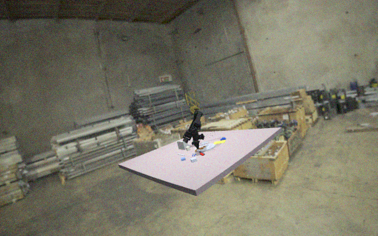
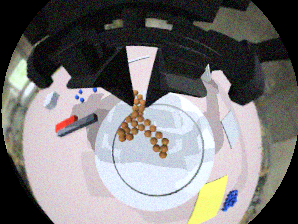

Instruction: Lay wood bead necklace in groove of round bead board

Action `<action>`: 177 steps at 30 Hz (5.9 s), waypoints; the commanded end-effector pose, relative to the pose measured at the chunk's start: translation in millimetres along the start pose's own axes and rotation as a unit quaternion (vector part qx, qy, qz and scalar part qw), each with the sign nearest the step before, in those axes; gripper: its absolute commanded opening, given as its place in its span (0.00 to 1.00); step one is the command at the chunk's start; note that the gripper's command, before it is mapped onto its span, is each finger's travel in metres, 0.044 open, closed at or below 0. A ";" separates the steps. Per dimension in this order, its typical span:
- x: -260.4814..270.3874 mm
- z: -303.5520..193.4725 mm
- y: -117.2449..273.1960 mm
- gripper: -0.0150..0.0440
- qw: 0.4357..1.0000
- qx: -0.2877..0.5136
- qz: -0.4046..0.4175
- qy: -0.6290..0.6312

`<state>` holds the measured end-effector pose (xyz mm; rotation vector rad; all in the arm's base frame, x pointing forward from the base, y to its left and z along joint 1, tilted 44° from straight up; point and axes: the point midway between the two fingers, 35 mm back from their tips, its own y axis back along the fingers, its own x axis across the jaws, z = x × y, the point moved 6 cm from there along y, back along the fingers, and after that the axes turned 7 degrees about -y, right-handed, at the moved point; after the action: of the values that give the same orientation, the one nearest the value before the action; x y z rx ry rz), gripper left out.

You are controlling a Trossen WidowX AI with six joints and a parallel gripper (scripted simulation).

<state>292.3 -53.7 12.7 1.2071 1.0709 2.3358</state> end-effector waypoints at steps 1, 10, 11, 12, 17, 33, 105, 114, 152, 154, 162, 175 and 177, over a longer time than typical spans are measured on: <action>0.2 0.1 -0.5 0.25 1.000 0.000 0.001 0.001; 0.2 0.1 -0.5 0.25 1.000 0.000 0.001 0.001; 0.2 0.1 -0.5 0.25 1.000 0.000 0.001 0.001; 0.2 0.1 -0.5 0.25 1.000 0.000 0.001 0.001; 0.2 0.1 -0.5 0.25 1.000 0.000 0.001 0.001; 0.2 0.1 -0.5 0.25 1.000 0.000 0.001 0.001; -16.7 -11.3 27.2 0.59 0.924 -0.001 -0.003 0.382; -16.5 -11.4 13.3 0.59 0.925 -0.002 -0.001 0.381; -15.9 -11.4 -0.4 0.25 0.924 0.000 0.000 0.383; -15.9 -11.4 -0.4 0.25 0.924 0.000 0.000 0.383; -15.9 -11.4 -0.4 0.25 0.924 0.000 0.000 0.383; -15.9 -11.4 -0.4 0.25 0.924 0.000 0.000 0.383; -15.9 -11.4 -0.4 0.25 0.924 0.000 0.000 0.383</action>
<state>292.8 -67.9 -0.7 0.2437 1.2663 2.8720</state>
